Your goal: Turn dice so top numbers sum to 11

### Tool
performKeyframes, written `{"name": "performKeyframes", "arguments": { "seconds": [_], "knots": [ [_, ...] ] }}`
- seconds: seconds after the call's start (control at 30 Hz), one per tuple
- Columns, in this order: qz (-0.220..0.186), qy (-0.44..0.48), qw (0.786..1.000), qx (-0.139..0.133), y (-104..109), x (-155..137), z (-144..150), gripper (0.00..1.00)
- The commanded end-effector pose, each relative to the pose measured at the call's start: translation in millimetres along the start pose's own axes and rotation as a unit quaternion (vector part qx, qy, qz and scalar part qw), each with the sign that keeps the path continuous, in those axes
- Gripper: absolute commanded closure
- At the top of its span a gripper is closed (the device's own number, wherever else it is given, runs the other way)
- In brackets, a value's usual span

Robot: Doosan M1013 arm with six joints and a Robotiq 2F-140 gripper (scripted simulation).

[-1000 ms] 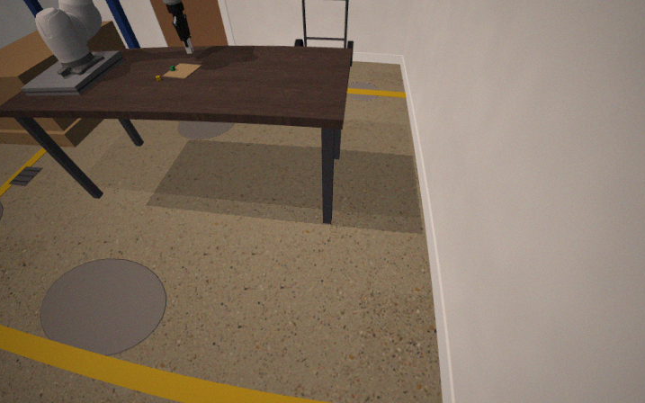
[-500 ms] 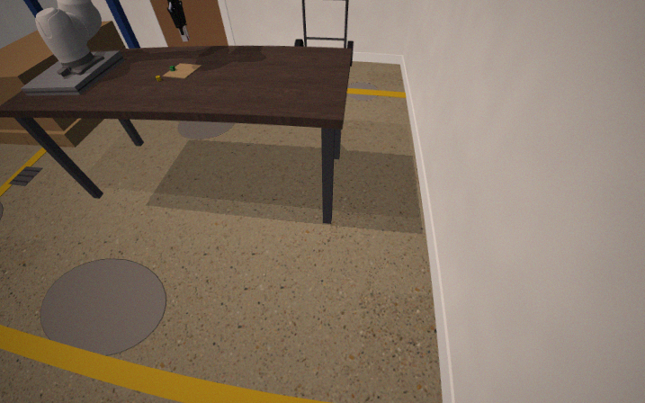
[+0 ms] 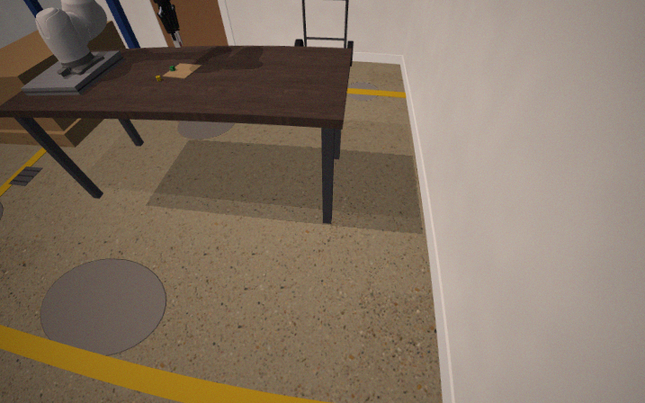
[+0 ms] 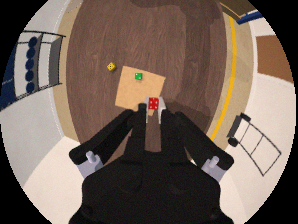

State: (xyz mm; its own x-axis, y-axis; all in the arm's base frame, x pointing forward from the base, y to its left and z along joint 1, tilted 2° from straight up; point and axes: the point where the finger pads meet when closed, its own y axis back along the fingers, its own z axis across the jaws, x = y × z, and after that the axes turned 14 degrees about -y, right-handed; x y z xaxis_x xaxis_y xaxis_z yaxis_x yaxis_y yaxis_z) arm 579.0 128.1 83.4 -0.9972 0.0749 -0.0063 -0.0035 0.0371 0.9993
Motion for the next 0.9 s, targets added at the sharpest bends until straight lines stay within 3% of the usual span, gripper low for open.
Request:
{"name": "performKeyframes", "arguments": {
  "seconds": [0.0, 0.53, 0.87],
  "knots": [
    [0.0, -0.02, 1.0, -0.001, 1.8, -8.9, -47.6, 0.91],
    [0.0, -0.02, 1.0, -0.001, 0.6, -9.1, -49.1, 0.91],
    [0.0, -0.02, 1.0, -0.001, -24.5, -9.2, -49.0, 0.91]
  ]
}}
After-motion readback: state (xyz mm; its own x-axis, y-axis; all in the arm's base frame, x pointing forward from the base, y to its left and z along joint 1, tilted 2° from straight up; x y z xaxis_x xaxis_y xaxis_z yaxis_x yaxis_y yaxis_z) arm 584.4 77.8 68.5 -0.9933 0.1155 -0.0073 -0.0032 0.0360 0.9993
